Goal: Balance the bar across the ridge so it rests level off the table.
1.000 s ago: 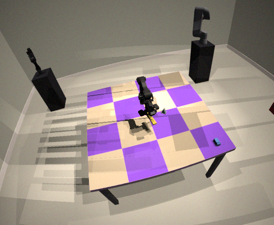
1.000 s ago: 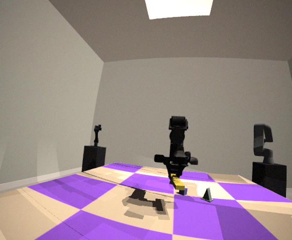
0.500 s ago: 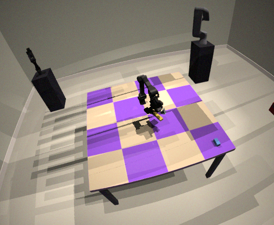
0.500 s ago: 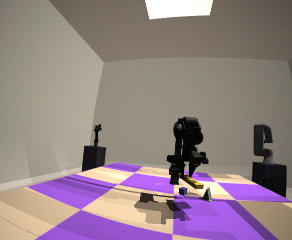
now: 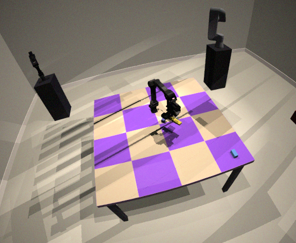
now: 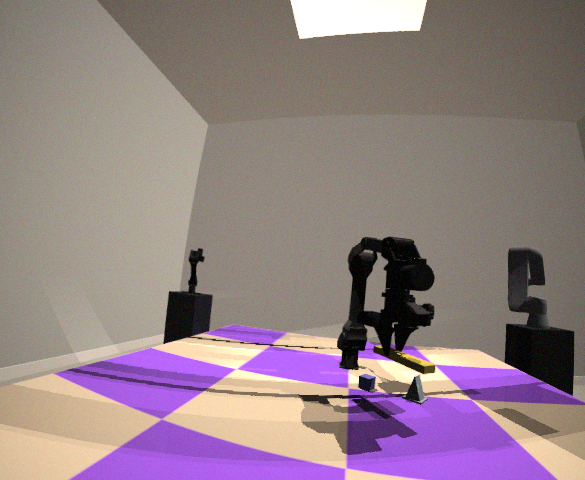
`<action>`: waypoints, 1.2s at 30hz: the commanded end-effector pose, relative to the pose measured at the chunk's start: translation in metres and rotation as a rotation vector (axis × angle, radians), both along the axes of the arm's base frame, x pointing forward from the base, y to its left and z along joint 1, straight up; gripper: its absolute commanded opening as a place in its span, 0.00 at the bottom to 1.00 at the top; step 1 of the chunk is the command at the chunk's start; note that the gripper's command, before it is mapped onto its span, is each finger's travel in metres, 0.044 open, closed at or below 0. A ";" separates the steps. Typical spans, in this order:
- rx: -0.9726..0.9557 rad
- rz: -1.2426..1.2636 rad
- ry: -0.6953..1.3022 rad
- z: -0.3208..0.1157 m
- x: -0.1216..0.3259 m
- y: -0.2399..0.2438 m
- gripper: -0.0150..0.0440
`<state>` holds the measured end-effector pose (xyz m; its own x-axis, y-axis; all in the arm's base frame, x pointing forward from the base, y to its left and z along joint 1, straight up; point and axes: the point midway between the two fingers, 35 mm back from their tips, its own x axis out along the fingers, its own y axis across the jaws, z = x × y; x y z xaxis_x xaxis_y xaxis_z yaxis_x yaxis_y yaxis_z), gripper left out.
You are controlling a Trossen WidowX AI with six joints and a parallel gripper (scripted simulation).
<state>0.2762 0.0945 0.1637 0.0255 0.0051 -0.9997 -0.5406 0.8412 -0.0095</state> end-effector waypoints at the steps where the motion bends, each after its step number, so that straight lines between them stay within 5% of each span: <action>1: 0.005 0.058 -0.003 0.000 -0.012 0.013 0.25; 20: 0.003 0.345 -0.001 -0.004 -0.071 0.054 0.25; 36: 0.003 0.354 -0.001 -0.024 -0.071 0.055 0.25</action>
